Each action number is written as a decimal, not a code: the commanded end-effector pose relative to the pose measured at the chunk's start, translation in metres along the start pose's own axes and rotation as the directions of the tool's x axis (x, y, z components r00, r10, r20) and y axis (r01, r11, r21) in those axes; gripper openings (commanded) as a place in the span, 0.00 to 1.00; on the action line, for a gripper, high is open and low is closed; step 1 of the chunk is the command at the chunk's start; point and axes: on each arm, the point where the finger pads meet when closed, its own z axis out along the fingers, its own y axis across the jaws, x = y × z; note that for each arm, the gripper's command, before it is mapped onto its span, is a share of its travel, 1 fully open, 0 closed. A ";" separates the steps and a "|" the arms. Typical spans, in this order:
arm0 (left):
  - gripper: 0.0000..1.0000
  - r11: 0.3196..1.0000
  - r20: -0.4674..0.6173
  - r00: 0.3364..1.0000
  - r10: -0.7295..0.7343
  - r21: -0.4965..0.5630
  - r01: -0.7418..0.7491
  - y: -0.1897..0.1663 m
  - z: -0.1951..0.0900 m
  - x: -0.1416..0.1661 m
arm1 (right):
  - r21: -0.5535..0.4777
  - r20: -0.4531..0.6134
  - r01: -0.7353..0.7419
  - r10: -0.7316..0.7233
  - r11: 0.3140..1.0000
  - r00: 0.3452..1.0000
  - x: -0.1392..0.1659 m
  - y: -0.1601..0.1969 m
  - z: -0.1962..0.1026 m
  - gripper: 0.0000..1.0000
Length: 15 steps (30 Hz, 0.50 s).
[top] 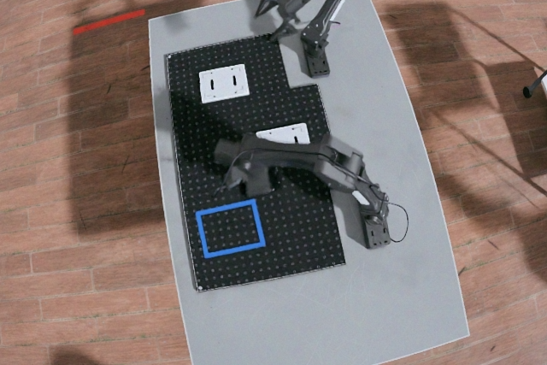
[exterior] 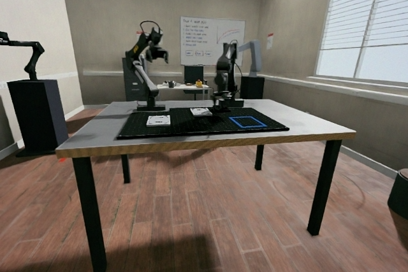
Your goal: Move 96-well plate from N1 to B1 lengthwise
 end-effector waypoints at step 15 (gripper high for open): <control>0.78 1.000 -0.004 1.000 0.012 0.005 -0.012 0.104 -0.009 -0.093 | -0.373 0.281 0.337 -0.242 0.864 0.929 -0.043 0.183 0.148 1.00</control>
